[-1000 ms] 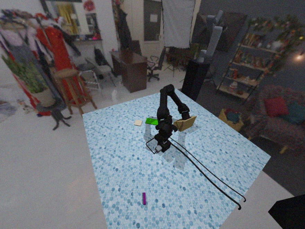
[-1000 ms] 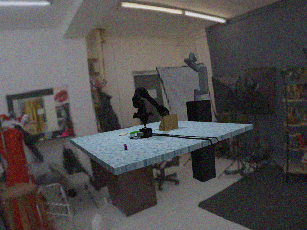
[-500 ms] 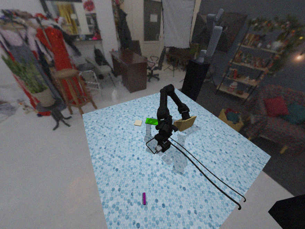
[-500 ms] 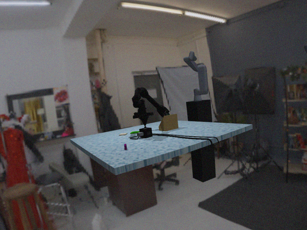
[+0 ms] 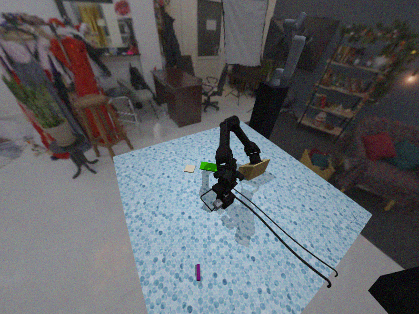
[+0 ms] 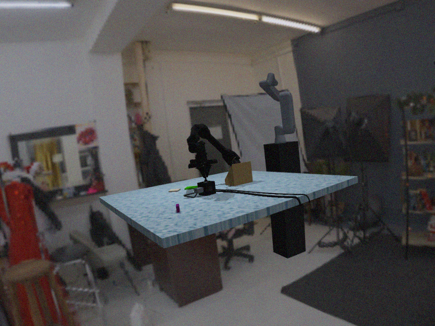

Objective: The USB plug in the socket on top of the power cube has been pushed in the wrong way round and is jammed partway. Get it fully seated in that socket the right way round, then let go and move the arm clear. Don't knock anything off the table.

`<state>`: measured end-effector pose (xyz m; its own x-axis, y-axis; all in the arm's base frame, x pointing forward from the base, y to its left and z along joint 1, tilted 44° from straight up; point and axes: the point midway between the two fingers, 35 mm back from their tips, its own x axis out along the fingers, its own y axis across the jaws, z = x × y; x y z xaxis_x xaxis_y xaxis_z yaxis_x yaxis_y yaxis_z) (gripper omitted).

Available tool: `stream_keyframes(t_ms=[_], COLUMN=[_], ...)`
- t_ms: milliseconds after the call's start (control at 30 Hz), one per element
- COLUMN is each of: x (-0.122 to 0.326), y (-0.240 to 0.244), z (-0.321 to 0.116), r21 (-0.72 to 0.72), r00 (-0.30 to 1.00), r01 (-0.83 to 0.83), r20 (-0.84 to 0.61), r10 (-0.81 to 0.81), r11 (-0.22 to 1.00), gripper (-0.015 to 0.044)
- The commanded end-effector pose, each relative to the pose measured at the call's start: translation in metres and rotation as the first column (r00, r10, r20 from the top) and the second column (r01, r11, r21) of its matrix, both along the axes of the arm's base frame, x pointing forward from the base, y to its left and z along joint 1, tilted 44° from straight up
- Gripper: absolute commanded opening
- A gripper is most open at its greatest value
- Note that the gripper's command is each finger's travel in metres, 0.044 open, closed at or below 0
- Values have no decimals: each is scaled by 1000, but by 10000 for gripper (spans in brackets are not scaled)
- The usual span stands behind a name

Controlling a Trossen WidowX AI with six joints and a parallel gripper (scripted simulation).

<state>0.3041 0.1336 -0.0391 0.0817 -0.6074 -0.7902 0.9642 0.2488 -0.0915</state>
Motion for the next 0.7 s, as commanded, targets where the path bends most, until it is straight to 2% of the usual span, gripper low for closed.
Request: stream_keyframes(t_ms=[0,667], x=[0,-1], y=[0,6], z=[0,6], r21=[0,0], r00=[1000,1000], r01=[-1,-1], r20=[0,-1], r10=[1,1], r11=[1000,1000], gripper=[95,95])
